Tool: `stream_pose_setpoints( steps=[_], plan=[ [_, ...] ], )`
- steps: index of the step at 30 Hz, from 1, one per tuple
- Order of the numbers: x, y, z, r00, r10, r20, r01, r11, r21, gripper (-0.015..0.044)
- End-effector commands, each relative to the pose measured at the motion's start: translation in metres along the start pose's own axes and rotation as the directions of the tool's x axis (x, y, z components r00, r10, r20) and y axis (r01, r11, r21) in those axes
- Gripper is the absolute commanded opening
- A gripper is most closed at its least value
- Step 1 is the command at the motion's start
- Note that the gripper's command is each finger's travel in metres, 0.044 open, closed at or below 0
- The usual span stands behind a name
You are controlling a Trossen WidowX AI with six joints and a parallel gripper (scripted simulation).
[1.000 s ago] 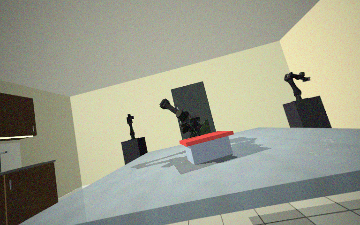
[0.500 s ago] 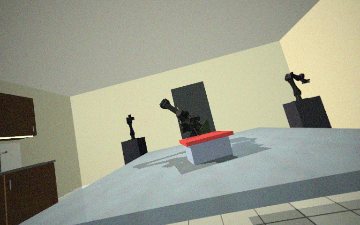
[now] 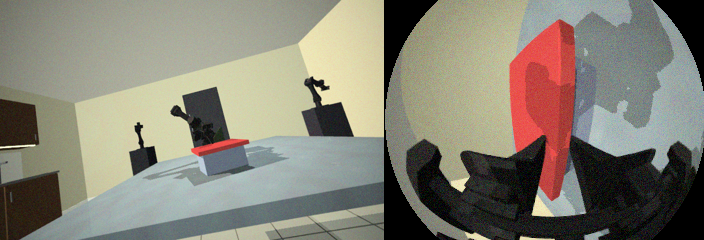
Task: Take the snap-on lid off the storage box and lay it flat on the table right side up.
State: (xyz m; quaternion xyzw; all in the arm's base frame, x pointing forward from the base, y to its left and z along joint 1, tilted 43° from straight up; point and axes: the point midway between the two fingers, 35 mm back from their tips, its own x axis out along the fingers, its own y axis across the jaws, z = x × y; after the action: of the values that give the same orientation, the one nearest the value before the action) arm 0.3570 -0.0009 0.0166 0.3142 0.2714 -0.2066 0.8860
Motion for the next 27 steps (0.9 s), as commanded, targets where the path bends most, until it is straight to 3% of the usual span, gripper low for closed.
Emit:
stream_pose_setpoints(
  steps=[1,27],
  plan=[
    [-0.0016,0.0022,0.0000,1.000,0.003,0.002,-0.003,1.000,0.004,0.0000],
    [-0.0034,0.0051,-0.0003,1.000,0.003,0.000,-0.003,1.000,0.000,0.0000]
  ],
)
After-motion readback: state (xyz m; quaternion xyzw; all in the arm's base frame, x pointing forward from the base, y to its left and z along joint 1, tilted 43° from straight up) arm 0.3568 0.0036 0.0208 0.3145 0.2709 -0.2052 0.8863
